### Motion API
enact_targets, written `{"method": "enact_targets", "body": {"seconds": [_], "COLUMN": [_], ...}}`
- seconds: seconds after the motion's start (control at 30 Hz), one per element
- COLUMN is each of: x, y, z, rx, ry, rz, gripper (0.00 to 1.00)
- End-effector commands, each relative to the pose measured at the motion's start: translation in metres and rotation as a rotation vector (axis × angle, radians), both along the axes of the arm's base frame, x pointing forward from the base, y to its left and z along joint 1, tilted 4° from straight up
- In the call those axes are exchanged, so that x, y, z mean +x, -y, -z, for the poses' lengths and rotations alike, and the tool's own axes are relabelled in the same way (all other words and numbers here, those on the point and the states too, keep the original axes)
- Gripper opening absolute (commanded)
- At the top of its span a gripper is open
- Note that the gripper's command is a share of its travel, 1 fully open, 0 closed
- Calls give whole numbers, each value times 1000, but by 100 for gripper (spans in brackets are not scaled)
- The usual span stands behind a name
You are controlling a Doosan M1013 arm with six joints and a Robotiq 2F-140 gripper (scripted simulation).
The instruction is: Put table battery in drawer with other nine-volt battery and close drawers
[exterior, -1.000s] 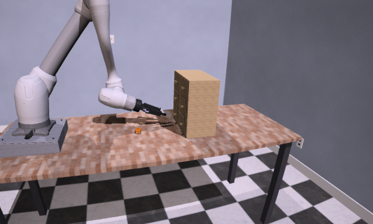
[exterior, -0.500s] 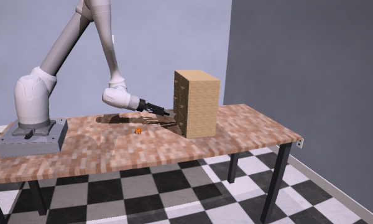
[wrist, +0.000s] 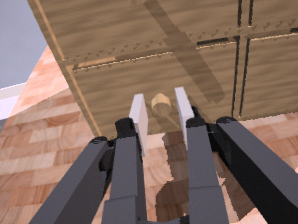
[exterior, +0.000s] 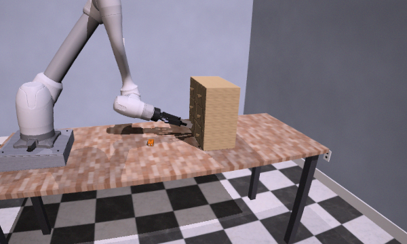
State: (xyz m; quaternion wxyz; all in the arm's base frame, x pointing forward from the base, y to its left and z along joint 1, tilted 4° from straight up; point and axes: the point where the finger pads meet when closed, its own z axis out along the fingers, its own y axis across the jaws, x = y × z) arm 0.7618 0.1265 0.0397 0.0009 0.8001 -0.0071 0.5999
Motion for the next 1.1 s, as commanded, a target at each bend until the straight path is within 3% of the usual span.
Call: {"method": "enact_targets", "body": {"seconds": [0.0,0.6,0.63,1.07], "x": [0,0,0,0], "y": [0,0,0,0], "z": [0,0,0,0], "rx": [0,0,0,0], "ry": [0,0,0,0], "rz": [0,0,0,0], "gripper": [20,20,8,8]}}
